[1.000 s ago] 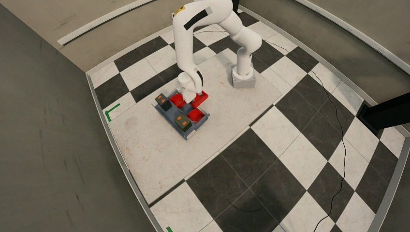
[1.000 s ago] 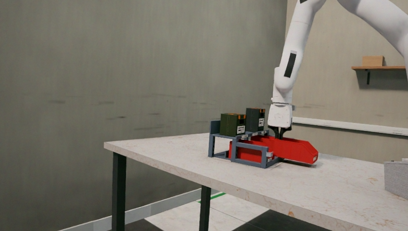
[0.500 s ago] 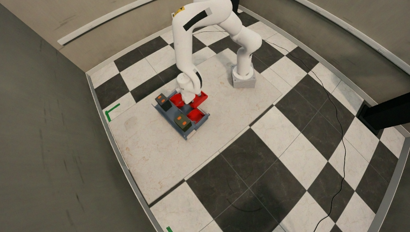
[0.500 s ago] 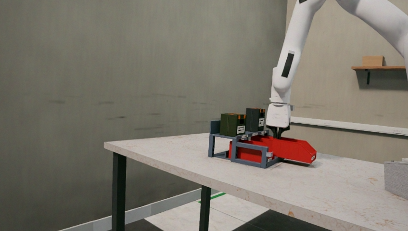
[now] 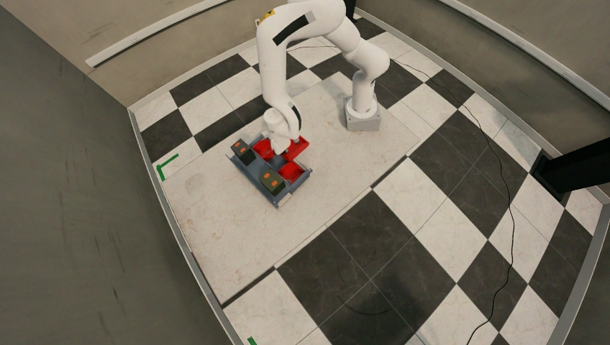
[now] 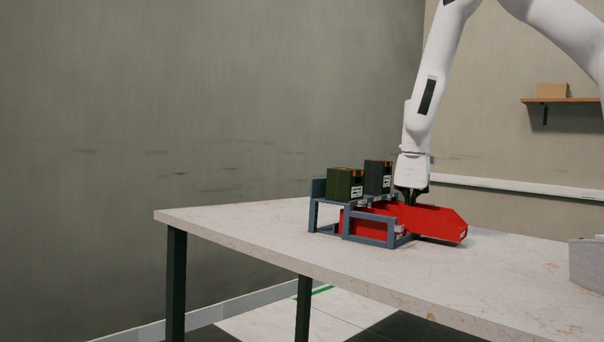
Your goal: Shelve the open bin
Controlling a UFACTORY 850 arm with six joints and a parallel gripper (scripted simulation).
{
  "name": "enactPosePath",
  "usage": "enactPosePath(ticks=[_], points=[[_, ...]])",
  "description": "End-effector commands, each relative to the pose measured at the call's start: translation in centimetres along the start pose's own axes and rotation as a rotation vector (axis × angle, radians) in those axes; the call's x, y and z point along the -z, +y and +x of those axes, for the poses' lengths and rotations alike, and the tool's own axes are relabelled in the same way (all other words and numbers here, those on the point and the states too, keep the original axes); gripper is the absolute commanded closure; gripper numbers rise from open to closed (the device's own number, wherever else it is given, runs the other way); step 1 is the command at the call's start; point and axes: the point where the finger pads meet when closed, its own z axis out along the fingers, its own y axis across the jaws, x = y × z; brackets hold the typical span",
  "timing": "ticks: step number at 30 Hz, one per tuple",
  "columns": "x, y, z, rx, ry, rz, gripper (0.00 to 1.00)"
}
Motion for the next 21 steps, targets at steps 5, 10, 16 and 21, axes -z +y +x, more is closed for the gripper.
enactPosePath(ticks=[5, 10, 16, 21], points=[[0.03, 0.04, 0.03, 0.000, 0.003, 0.018, 1.00], [0.03, 0.04, 0.03, 0.000, 0.003, 0.018, 1.00], [0.00, 0.13, 0.03, 0.000, 0.003, 0.042, 1.00], [-0.01, 0.15, 0.03, 0.000, 0.003, 0.048, 1.00]])
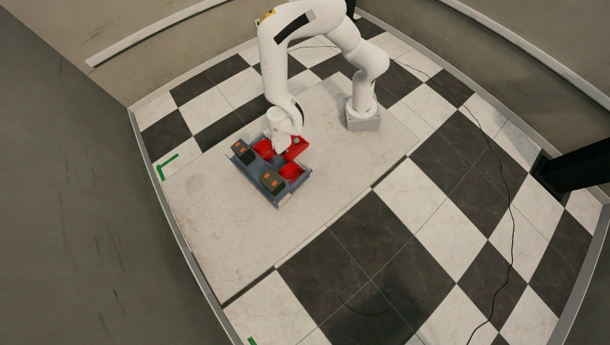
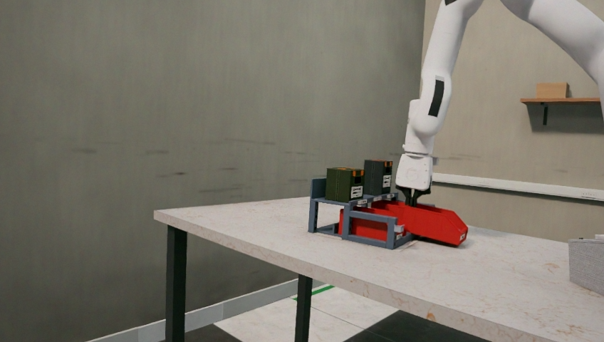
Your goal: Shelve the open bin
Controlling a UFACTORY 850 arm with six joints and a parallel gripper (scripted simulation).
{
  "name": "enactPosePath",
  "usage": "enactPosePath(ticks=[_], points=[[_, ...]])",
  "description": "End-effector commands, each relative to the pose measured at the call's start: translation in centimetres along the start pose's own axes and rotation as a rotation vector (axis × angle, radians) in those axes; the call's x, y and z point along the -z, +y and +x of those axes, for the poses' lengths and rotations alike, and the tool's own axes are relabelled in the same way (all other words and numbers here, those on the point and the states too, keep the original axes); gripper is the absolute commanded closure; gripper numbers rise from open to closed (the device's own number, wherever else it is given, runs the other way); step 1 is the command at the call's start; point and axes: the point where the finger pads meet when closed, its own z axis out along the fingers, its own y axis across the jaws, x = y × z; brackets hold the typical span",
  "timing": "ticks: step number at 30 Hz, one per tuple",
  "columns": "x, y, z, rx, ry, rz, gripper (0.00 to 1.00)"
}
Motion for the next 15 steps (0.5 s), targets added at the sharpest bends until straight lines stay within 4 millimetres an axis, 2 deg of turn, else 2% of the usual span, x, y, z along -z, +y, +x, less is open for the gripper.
enactPosePath(ticks=[1, 15], points=[[0.06, -0.11, 0.02, -0.001, 0.005, 0.006, 1.00], [0.04, 0.00, 0.02, 0.000, 0.005, 0.036, 1.00]])
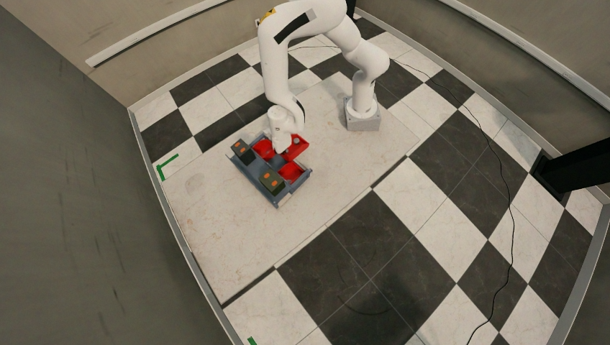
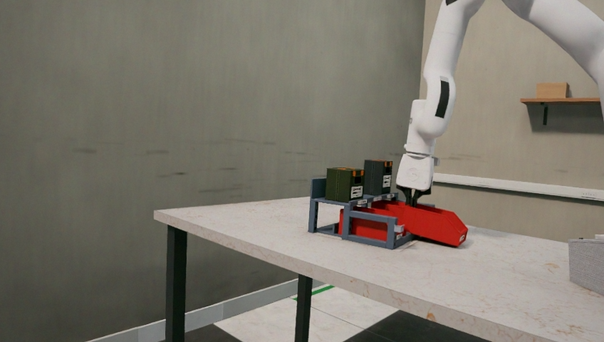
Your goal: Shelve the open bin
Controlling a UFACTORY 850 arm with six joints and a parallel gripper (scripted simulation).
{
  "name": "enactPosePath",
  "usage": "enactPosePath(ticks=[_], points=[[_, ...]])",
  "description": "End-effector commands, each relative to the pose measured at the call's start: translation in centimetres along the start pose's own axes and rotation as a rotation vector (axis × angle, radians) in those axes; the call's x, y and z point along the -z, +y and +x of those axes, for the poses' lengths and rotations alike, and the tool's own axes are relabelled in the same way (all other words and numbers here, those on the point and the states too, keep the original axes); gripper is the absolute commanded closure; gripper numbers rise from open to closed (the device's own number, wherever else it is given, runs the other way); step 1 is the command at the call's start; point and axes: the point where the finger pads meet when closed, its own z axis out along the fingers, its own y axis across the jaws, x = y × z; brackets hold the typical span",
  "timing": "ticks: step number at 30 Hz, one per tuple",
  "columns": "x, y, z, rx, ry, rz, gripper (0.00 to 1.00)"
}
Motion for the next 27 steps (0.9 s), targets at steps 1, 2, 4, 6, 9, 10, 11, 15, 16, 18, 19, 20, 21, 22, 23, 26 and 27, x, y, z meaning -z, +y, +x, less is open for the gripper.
enactPosePath(ticks=[1, 2, 4, 6, 9, 10, 11, 15, 16, 18, 19, 20, 21, 22, 23, 26, 27], points=[[0.05, -0.08, 0.02, 0.000, 0.008, 0.013, 1.00], [0.05, -0.08, 0.02, 0.000, 0.008, 0.013, 1.00], [0.05, -0.08, 0.02, 0.000, 0.008, 0.013, 1.00], [0.05, -0.08, 0.02, 0.000, 0.008, 0.013, 1.00], [0.05, -0.08, 0.02, 0.000, 0.008, 0.013, 1.00], [0.05, -0.08, 0.02, 0.000, 0.008, 0.013, 1.00], [0.05, -0.07, 0.03, 0.000, 0.006, 0.017, 1.00], [0.03, 0.01, 0.02, 0.000, 0.008, 0.041, 1.00], [0.03, 0.01, 0.02, 0.000, 0.008, 0.041, 1.00], [0.03, 0.01, 0.02, 0.000, 0.008, 0.041, 1.00], [0.03, 0.01, 0.02, 0.000, 0.008, 0.041, 1.00], [0.03, 0.01, 0.02, 0.000, 0.008, 0.041, 1.00], [0.03, 0.01, 0.02, 0.000, 0.008, 0.041, 1.00], [0.03, 0.01, 0.02, 0.000, 0.008, 0.041, 1.00], [0.03, 0.01, 0.02, 0.000, 0.008, 0.041, 1.00], [0.03, 0.01, 0.02, 0.000, 0.008, 0.041, 1.00], [0.03, 0.01, 0.02, 0.000, 0.008, 0.041, 1.00]])
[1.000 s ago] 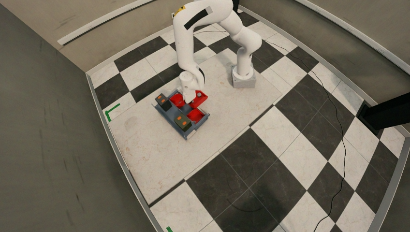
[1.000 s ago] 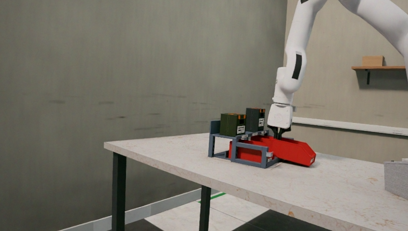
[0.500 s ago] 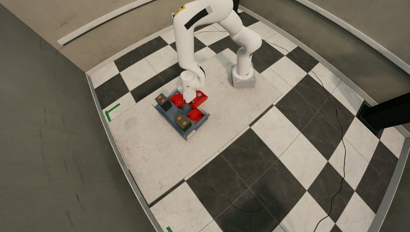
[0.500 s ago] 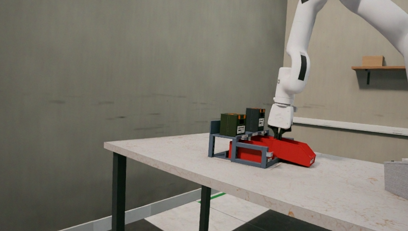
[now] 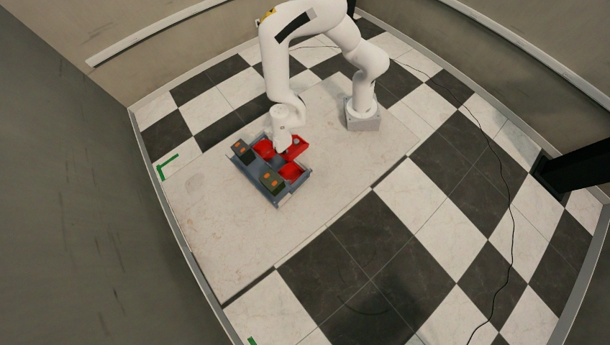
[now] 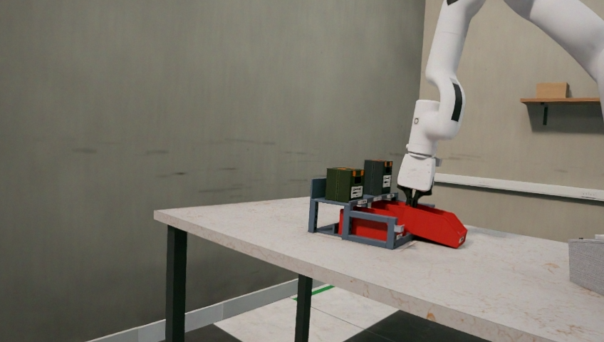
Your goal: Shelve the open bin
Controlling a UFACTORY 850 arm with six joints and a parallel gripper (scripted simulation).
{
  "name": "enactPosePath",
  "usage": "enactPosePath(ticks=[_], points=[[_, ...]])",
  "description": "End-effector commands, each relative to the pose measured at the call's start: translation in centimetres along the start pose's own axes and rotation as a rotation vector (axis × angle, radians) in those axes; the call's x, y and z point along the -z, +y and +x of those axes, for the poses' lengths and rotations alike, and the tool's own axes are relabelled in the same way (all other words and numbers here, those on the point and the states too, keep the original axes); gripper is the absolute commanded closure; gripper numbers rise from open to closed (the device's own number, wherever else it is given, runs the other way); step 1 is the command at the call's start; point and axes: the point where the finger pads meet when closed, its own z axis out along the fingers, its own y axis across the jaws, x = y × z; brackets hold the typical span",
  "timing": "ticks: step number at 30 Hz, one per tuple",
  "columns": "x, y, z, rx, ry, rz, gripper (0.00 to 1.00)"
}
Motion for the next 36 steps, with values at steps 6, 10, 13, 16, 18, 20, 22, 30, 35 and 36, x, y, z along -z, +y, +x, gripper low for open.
enactPosePath(ticks=[6, 10, 13, 16, 18, 20, 22, 30, 35, 36], points=[[0.03, 0.00, 0.02, -0.001, 0.006, 0.016, 1.00], [0.03, 0.00, 0.02, -0.001, 0.006, 0.016, 1.00], [0.03, 0.00, 0.02, -0.001, 0.006, 0.016, 1.00], [0.03, 0.00, 0.02, -0.001, 0.006, 0.016, 1.00], [0.04, -0.01, 0.02, 0.000, 0.004, 0.011, 0.66], [0.04, -0.01, 0.02, 0.000, 0.004, 0.011, 0.66], [0.04, -0.01, 0.02, 0.000, 0.004, 0.011, 0.66], [0.04, -0.01, 0.02, 0.000, 0.004, 0.011, 0.66], [0.04, -0.01, 0.02, 0.000, 0.004, 0.011, 0.66], [0.04, -0.01, 0.02, 0.000, 0.004, 0.011, 0.66]])
